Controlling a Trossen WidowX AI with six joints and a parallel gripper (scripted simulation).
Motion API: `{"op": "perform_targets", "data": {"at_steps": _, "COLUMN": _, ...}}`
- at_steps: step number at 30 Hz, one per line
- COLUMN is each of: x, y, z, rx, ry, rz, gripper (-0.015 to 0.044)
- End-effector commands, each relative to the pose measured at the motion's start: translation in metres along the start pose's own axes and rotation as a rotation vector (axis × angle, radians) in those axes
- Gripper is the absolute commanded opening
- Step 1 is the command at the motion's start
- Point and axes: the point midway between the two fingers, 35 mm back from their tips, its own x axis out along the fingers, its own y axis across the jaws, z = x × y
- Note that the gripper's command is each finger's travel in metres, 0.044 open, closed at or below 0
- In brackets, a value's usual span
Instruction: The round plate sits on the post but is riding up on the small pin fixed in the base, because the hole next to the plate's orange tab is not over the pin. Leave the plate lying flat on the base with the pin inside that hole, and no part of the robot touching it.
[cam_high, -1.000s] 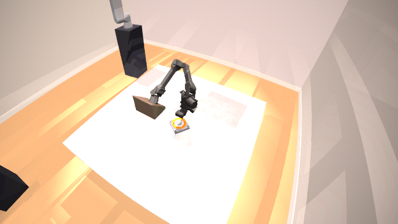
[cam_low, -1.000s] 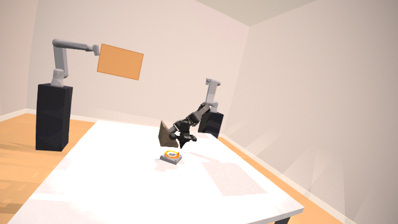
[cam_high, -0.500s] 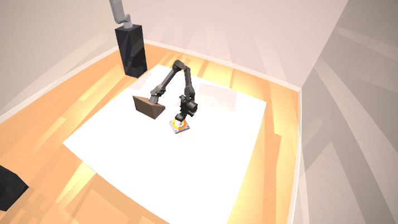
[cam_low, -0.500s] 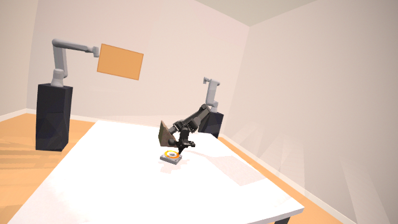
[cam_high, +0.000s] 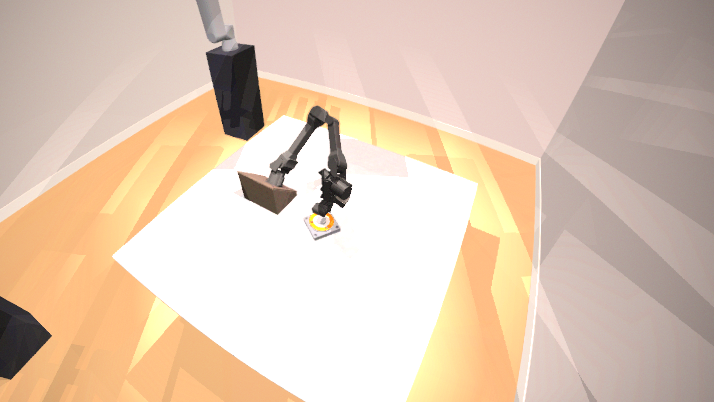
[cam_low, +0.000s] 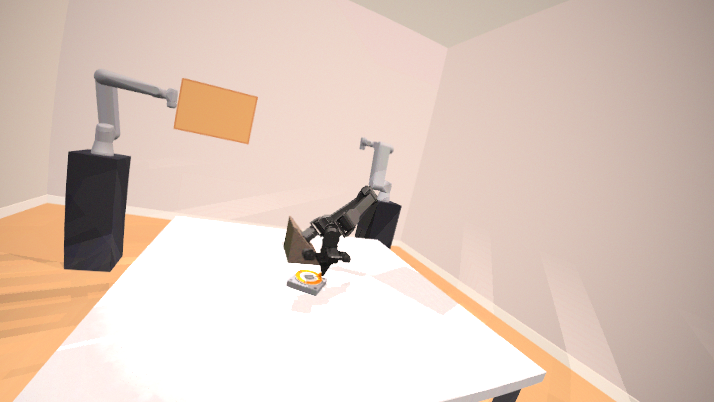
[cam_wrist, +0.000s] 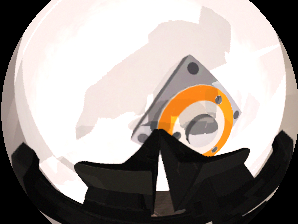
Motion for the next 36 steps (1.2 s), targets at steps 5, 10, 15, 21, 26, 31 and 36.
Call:
{"op": "perform_targets", "data": {"at_steps": 5, "x": 0.002, "y": -0.002, "z": -0.01, "rx": 0.009, "ry": 0.012, "rz": -0.003, "gripper": 0.0}}
{"op": "perform_targets", "data": {"at_steps": 10, "x": 0.002, "y": -0.002, "z": -0.011, "rx": 0.009, "ry": 0.013, "rz": -0.003, "gripper": 0.0}}
{"op": "perform_targets", "data": {"at_steps": 15, "x": 0.002, "y": -0.002, "z": -0.014, "rx": 0.009, "ry": 0.013, "rz": -0.003, "gripper": 0.0}}
{"op": "perform_targets", "data": {"at_steps": 21, "x": 0.002, "y": -0.002, "z": -0.016, "rx": 0.009, "ry": 0.013, "rz": -0.003, "gripper": 0.0}}
{"op": "perform_targets", "data": {"at_steps": 26, "x": 0.002, "y": -0.003, "z": -0.018, "rx": 0.01, "ry": 0.013, "rz": -0.003, "gripper": 0.0}}
{"op": "perform_targets", "data": {"at_steps": 31, "x": 0.002, "y": -0.003, "z": -0.021, "rx": 0.01, "ry": 0.013, "rz": -0.003, "gripper": 0.0}}
{"op": "perform_targets", "data": {"at_steps": 36, "x": 0.002, "y": -0.004, "z": -0.022, "rx": 0.01, "ry": 0.013, "rz": -0.003, "gripper": 0.0}}
